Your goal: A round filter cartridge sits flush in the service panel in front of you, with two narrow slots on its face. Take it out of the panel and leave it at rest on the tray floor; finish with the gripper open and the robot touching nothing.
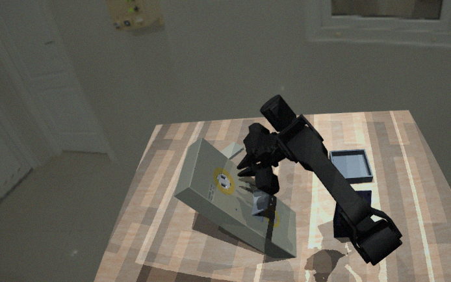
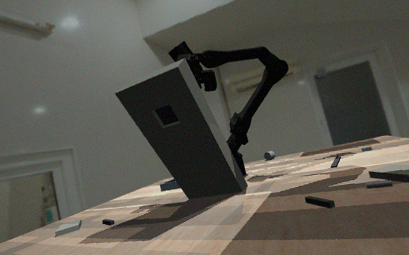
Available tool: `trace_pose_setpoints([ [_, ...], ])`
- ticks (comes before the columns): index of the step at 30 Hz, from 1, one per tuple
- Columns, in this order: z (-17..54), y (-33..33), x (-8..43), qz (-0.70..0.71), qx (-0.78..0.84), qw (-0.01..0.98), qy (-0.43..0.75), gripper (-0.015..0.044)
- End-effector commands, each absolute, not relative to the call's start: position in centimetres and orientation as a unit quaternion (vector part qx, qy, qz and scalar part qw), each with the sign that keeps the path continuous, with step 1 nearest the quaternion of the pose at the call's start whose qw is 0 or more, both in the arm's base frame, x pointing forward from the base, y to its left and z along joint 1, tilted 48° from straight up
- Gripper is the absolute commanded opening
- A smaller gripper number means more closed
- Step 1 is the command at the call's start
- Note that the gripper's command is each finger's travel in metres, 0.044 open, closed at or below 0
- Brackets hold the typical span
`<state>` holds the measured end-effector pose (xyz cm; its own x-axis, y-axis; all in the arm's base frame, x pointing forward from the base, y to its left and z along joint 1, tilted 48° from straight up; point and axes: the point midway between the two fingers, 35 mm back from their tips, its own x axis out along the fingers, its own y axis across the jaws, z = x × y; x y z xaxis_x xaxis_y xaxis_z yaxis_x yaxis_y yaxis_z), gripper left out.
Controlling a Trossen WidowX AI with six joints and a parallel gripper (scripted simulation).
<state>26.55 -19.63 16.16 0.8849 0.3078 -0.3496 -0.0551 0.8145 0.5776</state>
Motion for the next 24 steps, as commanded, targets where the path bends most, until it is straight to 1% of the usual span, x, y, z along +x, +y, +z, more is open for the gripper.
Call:
trace_pose_setpoints([
  [1, 15.7, -19.4, 27.1, 0.097, 0.291, 0.925, 0.223, 0.0090],
  [24, 14.6, -18.1, 30.4, 0.097, 0.292, 0.926, 0.219, 0.0090],
])
